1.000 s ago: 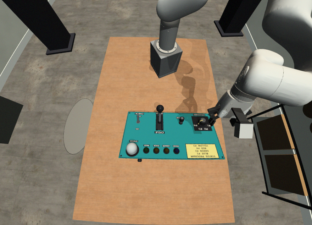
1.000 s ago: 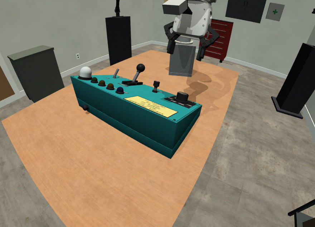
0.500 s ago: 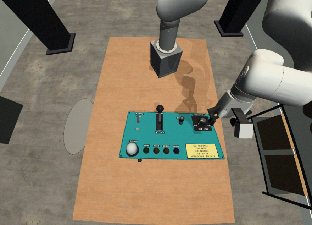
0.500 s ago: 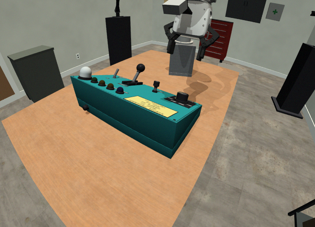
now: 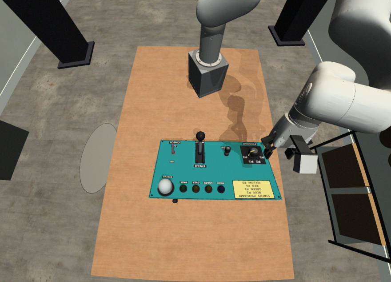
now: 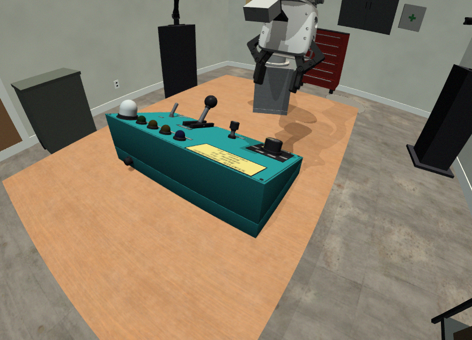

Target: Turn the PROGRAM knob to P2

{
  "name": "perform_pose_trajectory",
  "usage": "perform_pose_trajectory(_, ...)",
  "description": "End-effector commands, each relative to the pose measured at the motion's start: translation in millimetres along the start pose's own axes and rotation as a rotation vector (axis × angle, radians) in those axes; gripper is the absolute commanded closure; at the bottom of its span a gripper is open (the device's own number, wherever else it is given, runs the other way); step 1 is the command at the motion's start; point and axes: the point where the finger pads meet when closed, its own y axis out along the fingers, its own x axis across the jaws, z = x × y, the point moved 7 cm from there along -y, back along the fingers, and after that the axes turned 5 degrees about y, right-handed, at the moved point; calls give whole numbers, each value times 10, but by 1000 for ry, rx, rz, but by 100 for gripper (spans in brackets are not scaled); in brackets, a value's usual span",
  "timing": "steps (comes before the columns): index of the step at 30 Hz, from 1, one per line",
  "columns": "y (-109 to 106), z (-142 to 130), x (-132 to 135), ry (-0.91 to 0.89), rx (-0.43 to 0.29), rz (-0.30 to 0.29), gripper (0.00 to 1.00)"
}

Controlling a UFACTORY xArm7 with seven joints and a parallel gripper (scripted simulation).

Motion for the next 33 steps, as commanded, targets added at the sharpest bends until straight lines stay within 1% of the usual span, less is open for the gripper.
perform_pose_trajectory(1, -12, 5, -1, 1, 3, 1, 24)
perform_pose_trajectory(2, -10, -47, 1, 1, 4, 0, 24)
perform_pose_trajectory(3, -7, -157, 7, 1, 6, -2, 24)
perform_pose_trajectory(5, 0, -522, 52, 2, 9, -5, 24)
perform_pose_trajectory(7, 0, -522, 52, 2, 9, -5, 24)
perform_pose_trajectory(8, 2, -727, 92, 2, 8, -4, 24)
perform_pose_trajectory(9, 2, -727, 92, 2, 8, -4, 24)
perform_pose_trajectory(10, 3, -904, 133, 1, 6, -1, 24)
perform_pose_trajectory(11, 3, -904, 133, 1, 6, -1, 24)
perform_pose_trajectory(12, 3, -1026, 166, 1, 4, 1, 24)
perform_pose_trajectory(14, 3, -1026, 166, 1, 4, 1, 24)
perform_pose_trajectory(16, 3, -1094, 185, 1, 2, 3, 24)
perform_pose_trajectory(33, 3, -1094, 185, 1, 2, 3, 24)
